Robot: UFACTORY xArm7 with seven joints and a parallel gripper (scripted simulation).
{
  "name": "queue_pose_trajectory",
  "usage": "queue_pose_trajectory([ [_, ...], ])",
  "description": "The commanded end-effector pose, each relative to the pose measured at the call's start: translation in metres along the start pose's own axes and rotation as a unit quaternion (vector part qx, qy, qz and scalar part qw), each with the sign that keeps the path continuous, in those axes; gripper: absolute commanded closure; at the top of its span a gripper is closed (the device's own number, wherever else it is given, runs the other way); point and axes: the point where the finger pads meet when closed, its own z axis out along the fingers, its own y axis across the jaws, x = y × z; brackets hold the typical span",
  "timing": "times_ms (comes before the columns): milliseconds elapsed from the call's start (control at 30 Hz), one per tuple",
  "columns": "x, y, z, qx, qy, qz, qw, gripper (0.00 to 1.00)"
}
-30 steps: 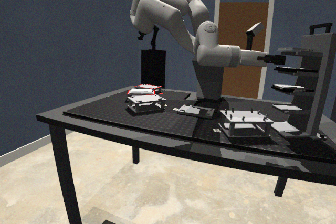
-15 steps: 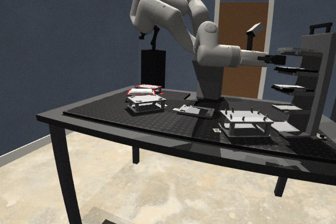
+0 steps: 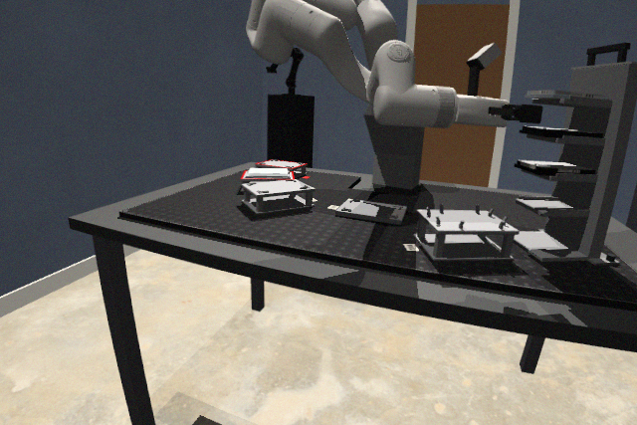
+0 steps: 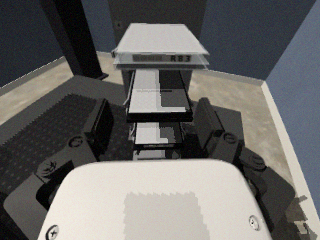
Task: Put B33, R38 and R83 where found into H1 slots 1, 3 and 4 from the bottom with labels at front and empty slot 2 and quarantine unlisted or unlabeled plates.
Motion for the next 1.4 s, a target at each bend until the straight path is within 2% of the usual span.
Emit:
queue_pose_trajectory([
  [0,0.0011,0.0001,0.0005,0.001,0.0,-0.001,1.0,0.0],
  [1200,0.0011,0.0001,0.0005,0.001,0.0,-0.001,1.0,0.0],
  [1367,0.0011,0.0001,-0.0074,0.001,0.0,-0.001,1.0,0.0],
])
